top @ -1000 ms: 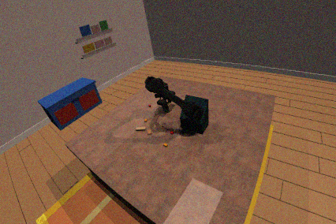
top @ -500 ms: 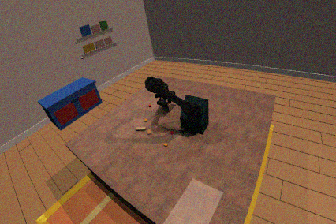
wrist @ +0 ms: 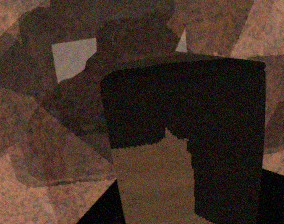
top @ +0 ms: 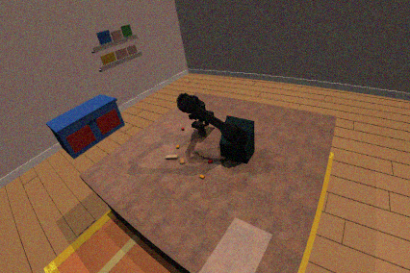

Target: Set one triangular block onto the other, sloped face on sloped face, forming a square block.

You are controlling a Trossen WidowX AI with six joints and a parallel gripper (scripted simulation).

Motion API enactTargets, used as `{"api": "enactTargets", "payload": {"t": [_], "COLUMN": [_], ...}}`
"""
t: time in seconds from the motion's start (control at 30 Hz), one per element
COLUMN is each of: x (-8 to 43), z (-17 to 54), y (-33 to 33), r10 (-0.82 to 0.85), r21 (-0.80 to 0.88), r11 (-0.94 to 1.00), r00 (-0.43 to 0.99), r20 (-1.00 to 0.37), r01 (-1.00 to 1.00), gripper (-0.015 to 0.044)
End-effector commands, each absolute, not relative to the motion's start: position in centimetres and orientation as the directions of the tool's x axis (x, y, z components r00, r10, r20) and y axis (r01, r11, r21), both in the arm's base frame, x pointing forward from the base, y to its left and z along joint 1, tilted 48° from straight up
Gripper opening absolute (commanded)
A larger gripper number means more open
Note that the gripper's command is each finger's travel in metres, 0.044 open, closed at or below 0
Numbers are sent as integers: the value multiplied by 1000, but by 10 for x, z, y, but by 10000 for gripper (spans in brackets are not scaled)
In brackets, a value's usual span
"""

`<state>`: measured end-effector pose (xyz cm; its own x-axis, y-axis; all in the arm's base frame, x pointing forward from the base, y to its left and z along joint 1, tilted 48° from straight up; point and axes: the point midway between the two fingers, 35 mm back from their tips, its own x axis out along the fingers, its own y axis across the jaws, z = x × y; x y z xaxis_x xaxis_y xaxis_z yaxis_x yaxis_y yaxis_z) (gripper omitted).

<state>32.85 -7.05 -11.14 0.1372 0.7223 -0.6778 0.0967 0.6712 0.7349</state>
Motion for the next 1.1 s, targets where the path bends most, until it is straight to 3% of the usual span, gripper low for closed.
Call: {"api": "enactTargets", "payload": {"t": [0.0, 0.4, 0.67, 0.9, 1.07], "x": [328, 328, 328, 316, 313], "z": [-111, -111, -110, -45, -37], "y": [-70, -70, -73, -144, -151], "r10": [722, 722, 722, 718, 719], "r21": [735, 735, 735, 730, 731], "r11": [671, 671, 672, 676, 675], "r00": [137, 137, 137, 136, 136], "r20": [-678, -678, -678, -683, -682], "r01": [97, 97, 97, 99, 98], "gripper": [131, 440, 440, 440, 440]}}
